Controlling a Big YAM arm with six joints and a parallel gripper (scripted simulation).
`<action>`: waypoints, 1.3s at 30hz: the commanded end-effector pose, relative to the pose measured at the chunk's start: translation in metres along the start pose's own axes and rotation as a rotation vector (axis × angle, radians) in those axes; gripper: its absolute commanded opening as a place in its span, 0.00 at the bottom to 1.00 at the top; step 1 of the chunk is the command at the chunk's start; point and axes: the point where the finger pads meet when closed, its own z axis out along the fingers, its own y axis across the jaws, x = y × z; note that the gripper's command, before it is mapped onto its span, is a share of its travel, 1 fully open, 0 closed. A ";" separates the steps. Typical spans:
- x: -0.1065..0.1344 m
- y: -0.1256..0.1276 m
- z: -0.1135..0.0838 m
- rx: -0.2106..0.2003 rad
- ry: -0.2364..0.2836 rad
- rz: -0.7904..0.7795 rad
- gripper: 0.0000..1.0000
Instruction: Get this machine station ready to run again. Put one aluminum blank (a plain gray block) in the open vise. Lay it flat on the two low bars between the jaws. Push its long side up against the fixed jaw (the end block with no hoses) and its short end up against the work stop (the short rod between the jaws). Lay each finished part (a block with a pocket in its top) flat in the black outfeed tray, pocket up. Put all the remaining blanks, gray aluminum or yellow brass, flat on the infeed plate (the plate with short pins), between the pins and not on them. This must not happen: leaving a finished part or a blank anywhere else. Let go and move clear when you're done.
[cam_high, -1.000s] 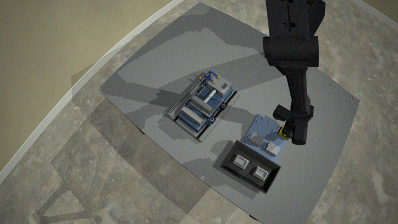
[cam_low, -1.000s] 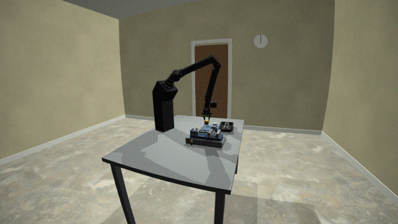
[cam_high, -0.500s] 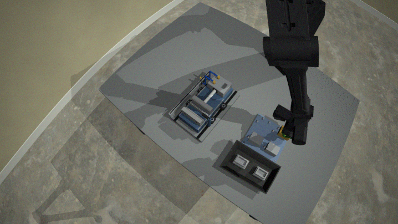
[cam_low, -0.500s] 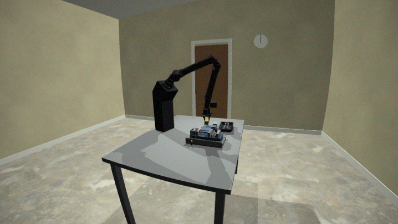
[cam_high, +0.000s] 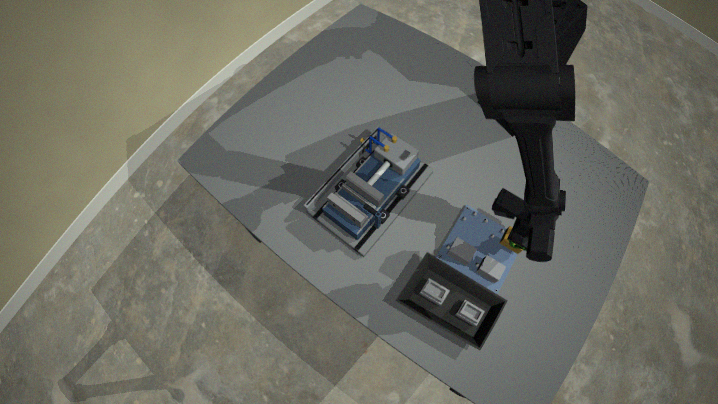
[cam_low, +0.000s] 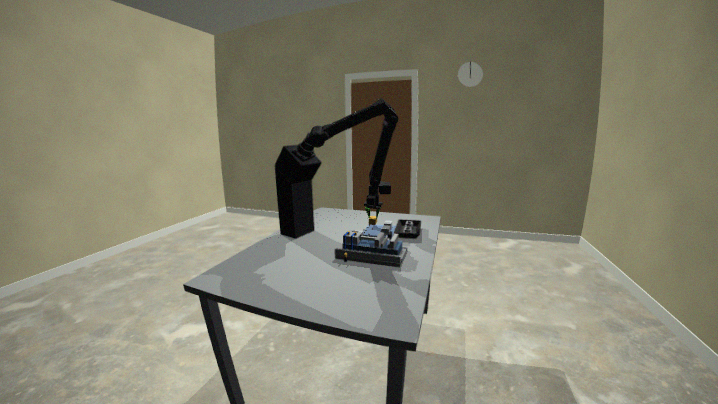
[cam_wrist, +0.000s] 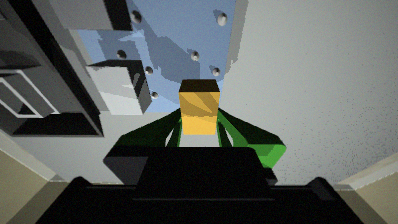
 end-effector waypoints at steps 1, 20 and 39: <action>0.008 0.017 -0.014 -0.038 0.022 -0.001 0.00; 0.000 0.019 -0.011 -0.036 0.015 0.035 0.00; -0.007 0.022 -0.008 -0.033 0.011 0.042 0.00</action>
